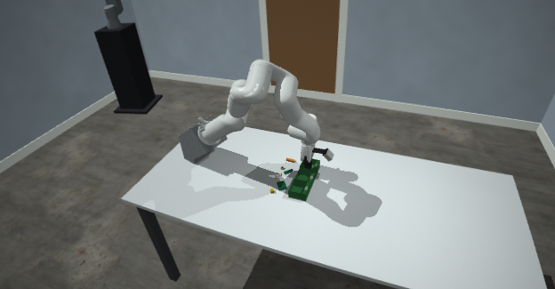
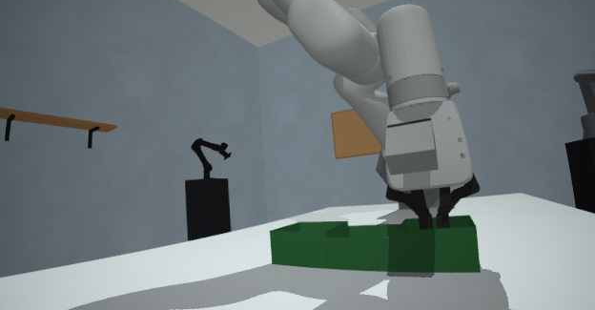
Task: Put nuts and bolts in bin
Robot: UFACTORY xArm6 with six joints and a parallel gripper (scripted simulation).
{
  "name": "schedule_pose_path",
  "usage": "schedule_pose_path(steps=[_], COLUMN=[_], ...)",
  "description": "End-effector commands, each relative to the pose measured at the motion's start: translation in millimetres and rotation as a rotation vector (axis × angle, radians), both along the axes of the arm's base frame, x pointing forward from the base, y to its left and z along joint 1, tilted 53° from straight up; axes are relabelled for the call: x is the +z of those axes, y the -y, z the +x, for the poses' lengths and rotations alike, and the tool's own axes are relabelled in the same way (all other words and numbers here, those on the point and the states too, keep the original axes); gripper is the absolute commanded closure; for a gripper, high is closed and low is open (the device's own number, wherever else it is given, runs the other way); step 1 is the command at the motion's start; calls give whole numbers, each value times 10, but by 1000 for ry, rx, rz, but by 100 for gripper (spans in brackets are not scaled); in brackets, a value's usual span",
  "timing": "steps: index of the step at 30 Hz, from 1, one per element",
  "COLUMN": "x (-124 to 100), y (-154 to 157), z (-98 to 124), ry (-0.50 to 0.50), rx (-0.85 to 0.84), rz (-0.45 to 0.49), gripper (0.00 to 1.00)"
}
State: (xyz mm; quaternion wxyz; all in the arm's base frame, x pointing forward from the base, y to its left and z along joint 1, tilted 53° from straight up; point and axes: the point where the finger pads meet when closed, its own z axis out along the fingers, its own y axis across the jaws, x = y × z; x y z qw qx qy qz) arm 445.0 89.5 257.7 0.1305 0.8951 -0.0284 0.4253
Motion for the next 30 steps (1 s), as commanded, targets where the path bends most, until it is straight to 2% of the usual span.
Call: schedule_pose_path(steps=[1,30], x=[11,50], y=[-5,-22], z=[2,-47], ry=[2,2], rx=[1,1], rz=[1,1], gripper=[93,93])
